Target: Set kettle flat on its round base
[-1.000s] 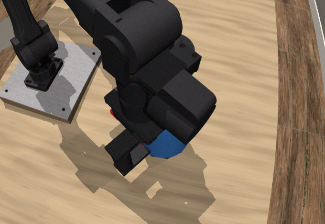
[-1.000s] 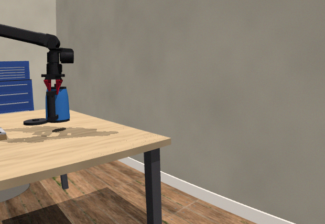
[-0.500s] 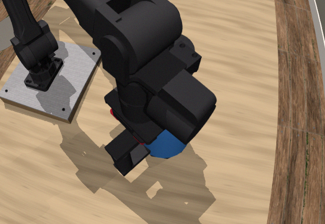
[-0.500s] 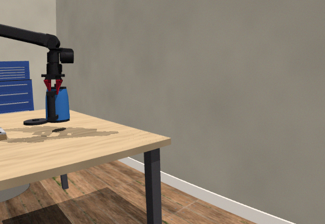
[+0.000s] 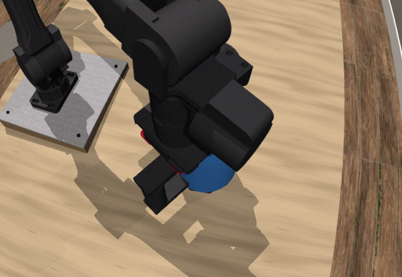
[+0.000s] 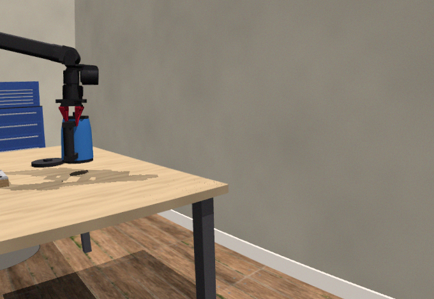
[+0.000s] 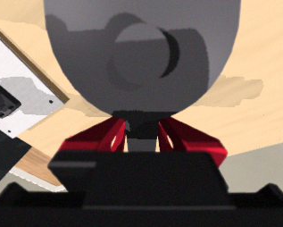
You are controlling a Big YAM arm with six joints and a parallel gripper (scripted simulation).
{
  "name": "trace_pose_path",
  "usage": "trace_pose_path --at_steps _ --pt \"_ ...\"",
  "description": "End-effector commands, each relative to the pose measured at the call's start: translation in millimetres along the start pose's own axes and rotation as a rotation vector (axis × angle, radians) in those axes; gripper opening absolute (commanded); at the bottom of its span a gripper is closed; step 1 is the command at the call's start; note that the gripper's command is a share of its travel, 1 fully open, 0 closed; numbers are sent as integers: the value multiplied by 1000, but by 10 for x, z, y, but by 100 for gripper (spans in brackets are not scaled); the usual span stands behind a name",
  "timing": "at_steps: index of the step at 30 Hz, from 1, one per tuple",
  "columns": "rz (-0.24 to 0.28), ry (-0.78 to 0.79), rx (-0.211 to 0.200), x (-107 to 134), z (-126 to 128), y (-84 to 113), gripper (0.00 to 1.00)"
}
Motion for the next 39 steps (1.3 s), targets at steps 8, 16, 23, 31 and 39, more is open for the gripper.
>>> trace_pose_path --at_steps 8,16,23,31,39 --pt "-28 5 91 -185 51 340 0" --pt "-22 3 65 -253 212 235 0" --pt "-21 3 62 -382 354 253 0" --pt "-20 2 56 -500 504 210 0" --pt "-36 5 83 -727 633 332 0"
Point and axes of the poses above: the point where the finger pads meet when closed, its own y axis back along the fingers, its own z axis across the jaws, x = y × z, the point moved 5 cm from there along y, back along the fingers, and after that the axes turned 6 degrees about -y, right-handed, at the moved point
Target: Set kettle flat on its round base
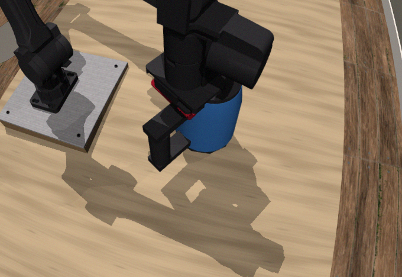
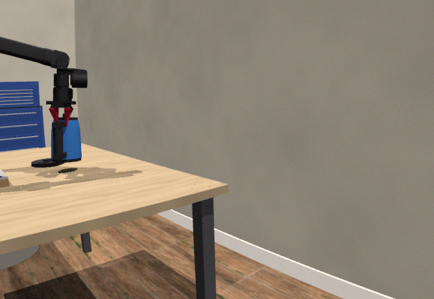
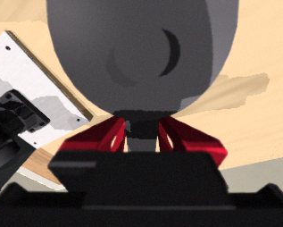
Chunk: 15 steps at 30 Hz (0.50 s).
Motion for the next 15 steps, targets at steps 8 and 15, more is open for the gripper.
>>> trace_pose_path --at_steps 8,15 --pt "-56 -11 113 -296 116 414 0" --pt "-46 -13 87 -433 354 289 0"
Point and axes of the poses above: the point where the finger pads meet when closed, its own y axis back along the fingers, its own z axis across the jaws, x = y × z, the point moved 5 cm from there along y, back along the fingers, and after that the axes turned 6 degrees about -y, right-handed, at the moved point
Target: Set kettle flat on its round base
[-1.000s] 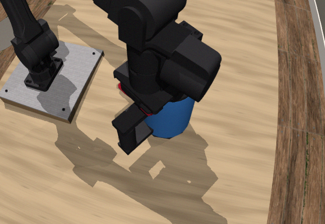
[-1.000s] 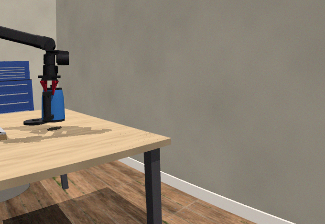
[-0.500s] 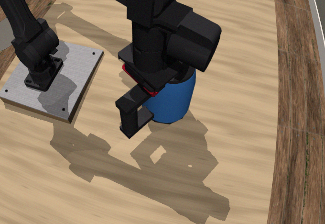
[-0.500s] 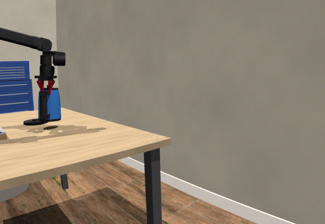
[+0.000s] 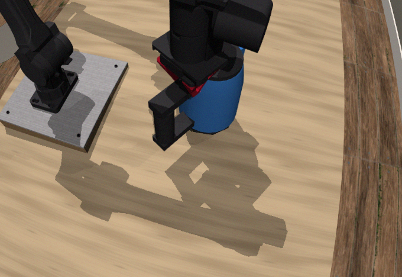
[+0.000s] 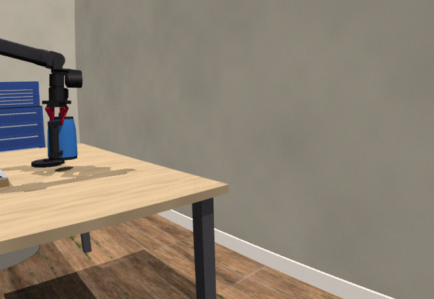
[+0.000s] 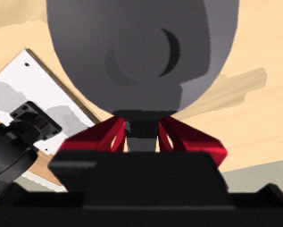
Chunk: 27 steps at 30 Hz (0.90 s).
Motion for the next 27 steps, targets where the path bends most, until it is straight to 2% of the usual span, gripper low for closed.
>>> trace_pose_path --at_steps 1,4,6,8,9,10,13,17,20,22,27 --pt "-38 -14 63 -121 105 247 0" --pt "-59 -11 93 -250 111 380 0" --pt "-49 -13 76 -264 203 275 0" --pt "-49 -13 76 -264 203 275 0" --pt "-67 -11 102 -343 166 437 0" --pt "-70 -10 105 -371 186 433 0" --pt "-52 -13 75 -389 325 288 0" --pt "-65 -12 84 -511 398 354 0" --pt "-54 -13 71 -547 497 285 0" --pt "-63 -12 82 -617 517 345 0" --pt "-62 -12 79 -675 590 329 0"
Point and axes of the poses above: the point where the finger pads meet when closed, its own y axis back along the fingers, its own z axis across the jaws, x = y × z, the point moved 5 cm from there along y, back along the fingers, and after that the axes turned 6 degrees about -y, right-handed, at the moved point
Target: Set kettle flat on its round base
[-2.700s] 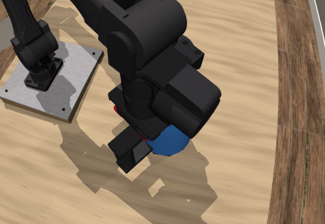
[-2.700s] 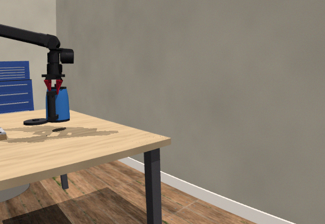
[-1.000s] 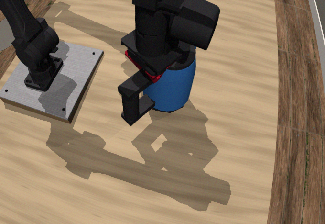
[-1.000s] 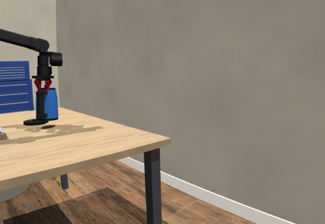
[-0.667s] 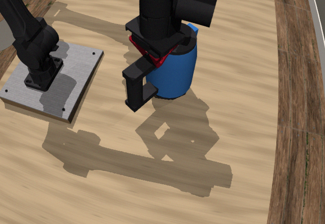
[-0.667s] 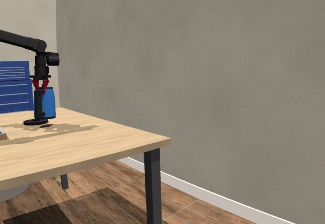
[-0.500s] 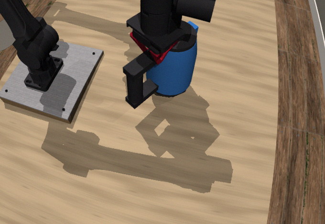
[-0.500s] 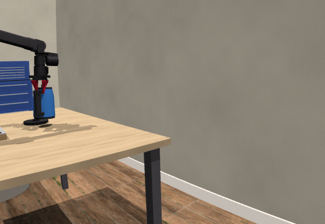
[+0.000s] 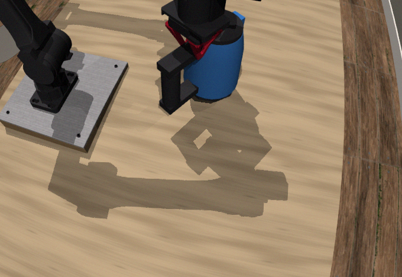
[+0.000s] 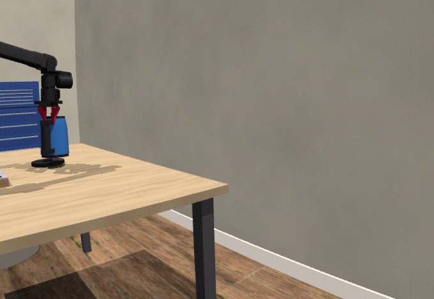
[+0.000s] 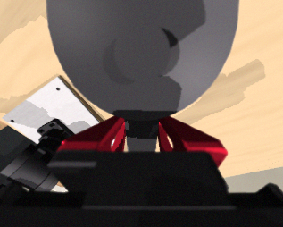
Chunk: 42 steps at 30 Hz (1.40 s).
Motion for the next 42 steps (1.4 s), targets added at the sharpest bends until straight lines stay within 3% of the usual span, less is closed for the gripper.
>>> trace_pose_path --at_steps 1,13,42 --pt "-64 -20 69 -113 25 318 0" --pt "-90 -18 85 -394 216 420 0" --pt "-104 -18 78 -687 506 421 0"
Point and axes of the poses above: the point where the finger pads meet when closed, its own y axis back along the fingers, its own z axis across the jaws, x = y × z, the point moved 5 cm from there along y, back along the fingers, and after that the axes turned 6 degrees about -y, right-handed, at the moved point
